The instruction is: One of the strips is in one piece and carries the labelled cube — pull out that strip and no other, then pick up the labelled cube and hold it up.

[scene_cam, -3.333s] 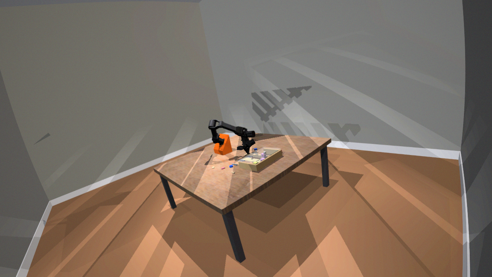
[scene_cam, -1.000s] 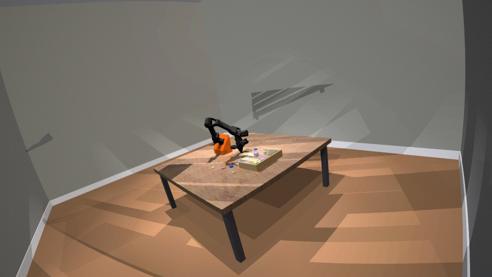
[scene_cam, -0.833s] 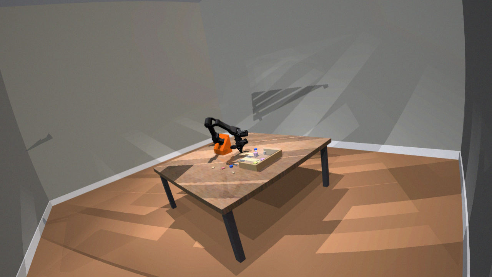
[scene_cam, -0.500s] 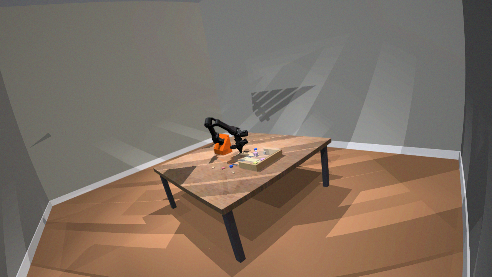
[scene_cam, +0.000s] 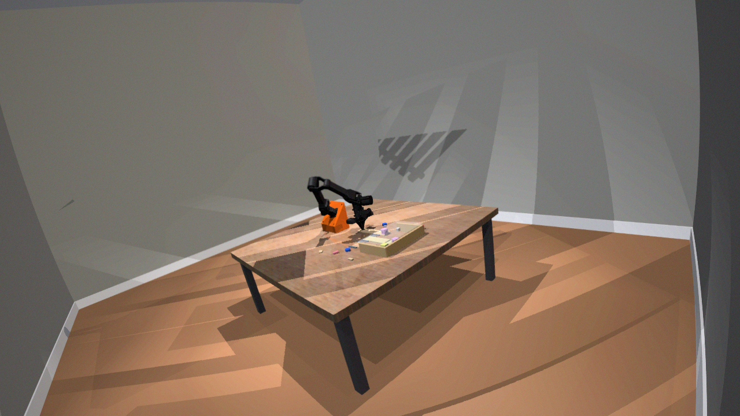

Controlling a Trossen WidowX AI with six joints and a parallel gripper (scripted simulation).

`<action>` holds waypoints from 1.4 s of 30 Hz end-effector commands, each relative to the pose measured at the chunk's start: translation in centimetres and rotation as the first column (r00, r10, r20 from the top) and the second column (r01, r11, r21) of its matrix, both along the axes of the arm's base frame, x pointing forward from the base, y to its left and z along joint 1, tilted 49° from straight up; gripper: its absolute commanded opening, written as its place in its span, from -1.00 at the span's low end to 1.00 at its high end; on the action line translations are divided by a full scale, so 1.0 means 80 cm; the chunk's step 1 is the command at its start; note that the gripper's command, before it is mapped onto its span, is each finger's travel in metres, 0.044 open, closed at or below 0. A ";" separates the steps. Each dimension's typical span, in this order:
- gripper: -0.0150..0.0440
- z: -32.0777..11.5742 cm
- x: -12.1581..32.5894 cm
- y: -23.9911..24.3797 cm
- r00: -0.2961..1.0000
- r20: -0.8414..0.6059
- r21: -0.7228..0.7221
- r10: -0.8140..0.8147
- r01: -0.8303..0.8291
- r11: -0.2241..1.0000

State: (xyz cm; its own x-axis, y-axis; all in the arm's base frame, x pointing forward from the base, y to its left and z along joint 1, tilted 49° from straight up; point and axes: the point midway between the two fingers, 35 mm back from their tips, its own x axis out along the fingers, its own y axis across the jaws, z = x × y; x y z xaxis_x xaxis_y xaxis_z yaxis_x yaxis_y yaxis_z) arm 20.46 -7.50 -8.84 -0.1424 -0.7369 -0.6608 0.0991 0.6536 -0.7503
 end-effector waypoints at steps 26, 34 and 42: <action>-0.49 0.035 0.011 0.039 1.000 -0.025 0.007 -0.019 0.020 1.000; 0.22 0.035 0.051 0.032 0.995 0.048 -0.006 -0.083 0.083 0.997; 0.93 0.039 0.089 0.029 0.995 0.050 -0.007 -0.083 0.083 0.996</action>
State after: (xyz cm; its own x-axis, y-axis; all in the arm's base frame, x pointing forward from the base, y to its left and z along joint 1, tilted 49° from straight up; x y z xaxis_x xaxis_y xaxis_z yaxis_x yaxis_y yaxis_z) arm 26.48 -5.02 -5.70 -0.1693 -0.7271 -0.6654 0.1946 0.6372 -0.7458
